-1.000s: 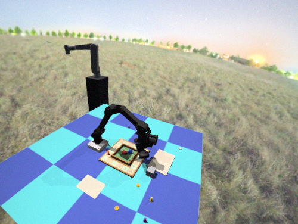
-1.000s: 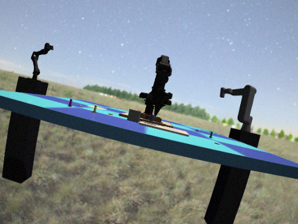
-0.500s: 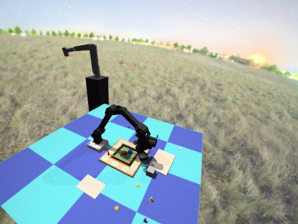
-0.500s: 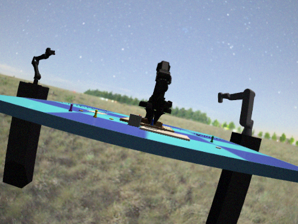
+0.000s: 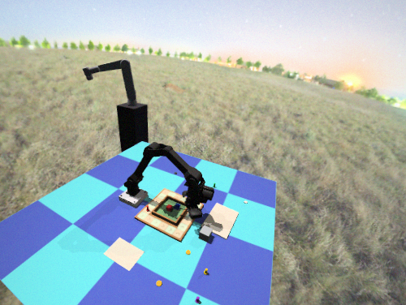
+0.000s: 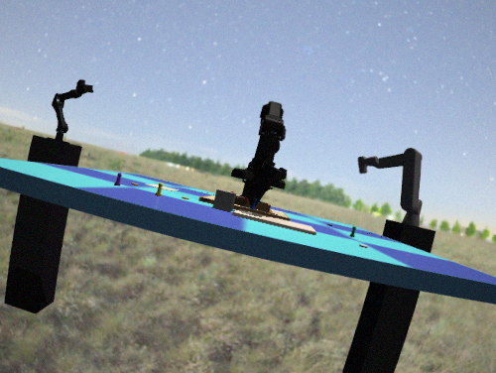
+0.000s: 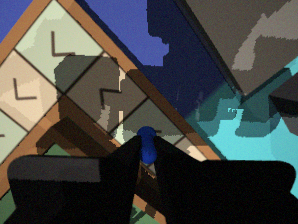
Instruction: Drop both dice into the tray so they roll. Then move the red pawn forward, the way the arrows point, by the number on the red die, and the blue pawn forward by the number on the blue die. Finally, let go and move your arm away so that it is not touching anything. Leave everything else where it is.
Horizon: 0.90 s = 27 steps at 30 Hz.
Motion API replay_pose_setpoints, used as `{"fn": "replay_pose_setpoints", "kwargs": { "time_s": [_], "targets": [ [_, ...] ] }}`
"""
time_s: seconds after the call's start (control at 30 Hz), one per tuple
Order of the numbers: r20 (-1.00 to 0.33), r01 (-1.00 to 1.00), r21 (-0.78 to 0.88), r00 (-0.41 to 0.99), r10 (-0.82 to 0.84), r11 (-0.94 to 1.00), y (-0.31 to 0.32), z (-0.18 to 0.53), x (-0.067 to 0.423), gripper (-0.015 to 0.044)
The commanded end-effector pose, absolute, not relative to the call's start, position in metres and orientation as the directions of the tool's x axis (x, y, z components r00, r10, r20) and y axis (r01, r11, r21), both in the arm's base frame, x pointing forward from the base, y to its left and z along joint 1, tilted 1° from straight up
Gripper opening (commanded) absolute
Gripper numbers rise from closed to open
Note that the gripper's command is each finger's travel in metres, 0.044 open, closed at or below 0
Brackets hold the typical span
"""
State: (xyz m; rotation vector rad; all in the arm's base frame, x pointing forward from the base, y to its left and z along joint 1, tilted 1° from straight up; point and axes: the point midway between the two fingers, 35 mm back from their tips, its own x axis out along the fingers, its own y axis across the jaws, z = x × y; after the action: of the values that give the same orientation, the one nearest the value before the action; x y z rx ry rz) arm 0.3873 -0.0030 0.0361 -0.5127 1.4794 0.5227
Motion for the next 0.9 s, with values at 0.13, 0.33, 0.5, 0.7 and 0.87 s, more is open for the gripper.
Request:
{"fn": "replay_pose_setpoints", "kwargs": {
  "time_s": [0.13, 0.33, 0.5, 0.7, 0.87],
  "targets": [
    [-0.999, -0.618, -0.006, 0.031, 0.017, 0.786, -0.004, 0.07, 0.394, 0.0],
    [-0.999, -0.618, -0.006, 0.031, 0.017, 0.786, -0.004, 0.1, 0.396, 0.0],
    [-0.999, -0.618, -0.006, 0.031, 0.017, 0.786, -0.005, 0.124, 0.395, 0.0],
    [-0.999, -0.618, -0.006, 0.031, 0.017, 0.786, -0.005, 0.154, 0.39, 0.0],
    [-0.999, -0.618, -0.006, 0.031, 0.017, 0.786, -0.006, 0.161, 0.389, 0.0]
  ]
}}
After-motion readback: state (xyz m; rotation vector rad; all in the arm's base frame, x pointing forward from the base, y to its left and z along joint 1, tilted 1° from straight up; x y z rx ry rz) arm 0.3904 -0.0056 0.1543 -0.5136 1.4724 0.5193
